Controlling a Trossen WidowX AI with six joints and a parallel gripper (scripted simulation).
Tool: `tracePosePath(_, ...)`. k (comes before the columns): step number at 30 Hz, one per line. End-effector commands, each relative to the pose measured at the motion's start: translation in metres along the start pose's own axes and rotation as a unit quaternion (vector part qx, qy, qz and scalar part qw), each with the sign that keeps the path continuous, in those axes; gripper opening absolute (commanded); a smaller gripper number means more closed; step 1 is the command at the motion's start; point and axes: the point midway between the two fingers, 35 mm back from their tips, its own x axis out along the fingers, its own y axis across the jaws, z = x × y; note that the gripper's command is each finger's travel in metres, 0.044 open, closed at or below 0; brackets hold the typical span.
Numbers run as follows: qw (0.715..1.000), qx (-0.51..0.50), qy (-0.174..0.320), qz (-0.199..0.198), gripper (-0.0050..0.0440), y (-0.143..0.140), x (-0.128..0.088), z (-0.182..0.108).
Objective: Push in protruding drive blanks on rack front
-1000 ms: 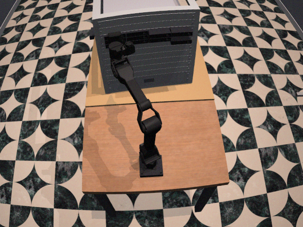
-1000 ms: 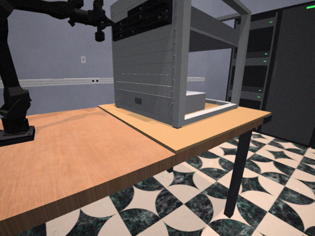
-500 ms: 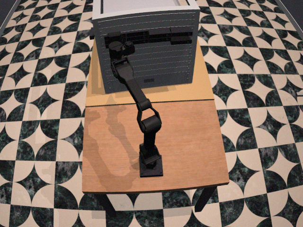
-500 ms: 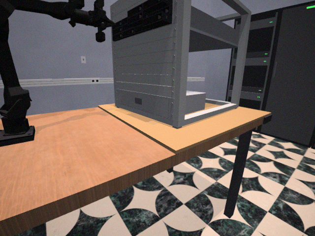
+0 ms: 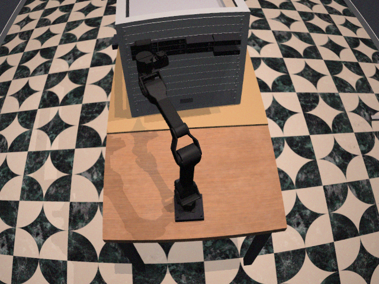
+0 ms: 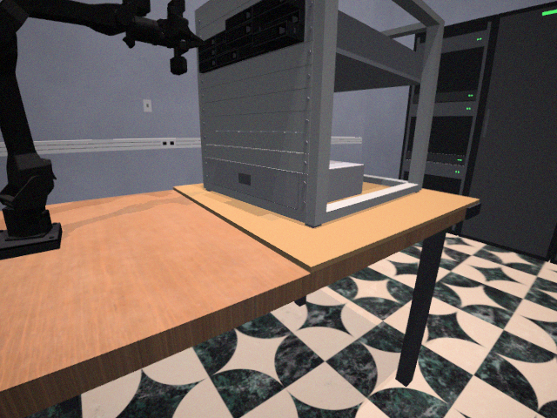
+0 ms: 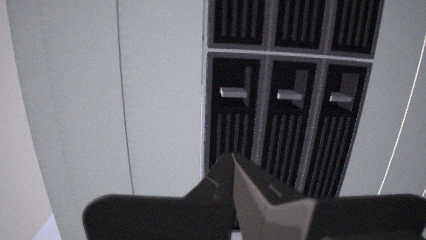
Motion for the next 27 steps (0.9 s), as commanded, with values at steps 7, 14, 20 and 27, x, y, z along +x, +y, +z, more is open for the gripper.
tracePosePath(7, 1.000, 0.002, 0.000, 0.009, -0.0050, 0.0089, -0.0001, 0.0013)
tracePosePath(14, 1.000, 0.002, 0.000, 0.009, -0.0050, 0.0090, 0.0017, 0.0013)
tracePosePath(20, 1.000, 0.002, 0.000, 0.009, -0.0050, 0.0090, 0.0017, 0.0013)
tracePosePath(27, 1.000, 0.002, 0.000, 0.009, -0.0050, 0.0090, 0.0017, 0.0013)
